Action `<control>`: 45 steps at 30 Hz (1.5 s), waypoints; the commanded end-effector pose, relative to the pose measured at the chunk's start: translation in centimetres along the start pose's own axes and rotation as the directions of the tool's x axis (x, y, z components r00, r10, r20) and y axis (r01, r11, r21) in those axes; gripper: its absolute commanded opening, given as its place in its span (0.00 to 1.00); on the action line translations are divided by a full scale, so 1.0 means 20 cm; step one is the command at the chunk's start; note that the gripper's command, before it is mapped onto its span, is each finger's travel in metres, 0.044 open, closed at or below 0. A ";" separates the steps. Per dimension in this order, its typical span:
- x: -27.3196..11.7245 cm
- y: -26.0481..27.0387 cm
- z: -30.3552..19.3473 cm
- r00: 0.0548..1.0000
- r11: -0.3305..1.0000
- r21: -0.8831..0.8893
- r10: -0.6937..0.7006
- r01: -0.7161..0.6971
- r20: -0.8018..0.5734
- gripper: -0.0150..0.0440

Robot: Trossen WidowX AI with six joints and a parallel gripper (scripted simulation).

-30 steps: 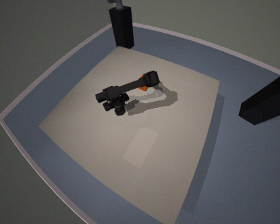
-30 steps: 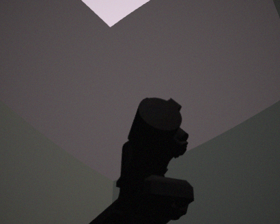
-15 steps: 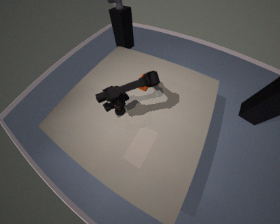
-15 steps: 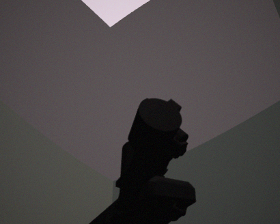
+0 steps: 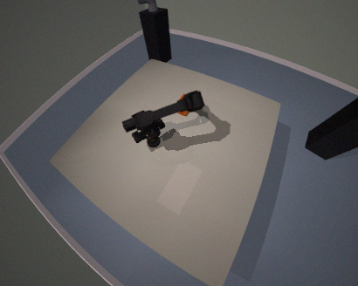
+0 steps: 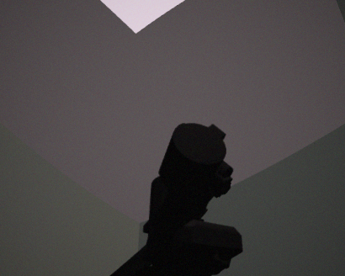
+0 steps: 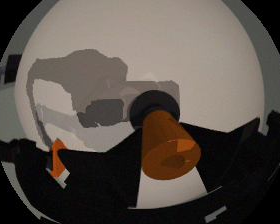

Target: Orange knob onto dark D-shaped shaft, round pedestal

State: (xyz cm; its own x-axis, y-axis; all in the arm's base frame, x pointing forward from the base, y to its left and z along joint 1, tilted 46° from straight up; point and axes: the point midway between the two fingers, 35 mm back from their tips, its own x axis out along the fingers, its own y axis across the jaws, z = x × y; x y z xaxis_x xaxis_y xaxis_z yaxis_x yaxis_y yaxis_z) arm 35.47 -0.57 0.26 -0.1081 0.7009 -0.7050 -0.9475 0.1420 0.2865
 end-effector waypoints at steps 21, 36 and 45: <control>0.05 0.00 0.00 1.000 1.000 0.027 0.000 0.000 0.000 0.25; 0.05 0.00 0.00 1.000 1.000 0.027 0.000 0.000 0.000 0.79; 0.05 0.00 0.00 1.000 1.000 0.027 0.000 0.000 0.000 1.00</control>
State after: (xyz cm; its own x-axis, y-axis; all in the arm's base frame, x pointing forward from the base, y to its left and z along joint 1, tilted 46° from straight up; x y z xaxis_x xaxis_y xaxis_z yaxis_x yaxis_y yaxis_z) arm 35.27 0.21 -0.44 -0.1080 0.7008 -0.7051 -0.9404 0.1579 0.3010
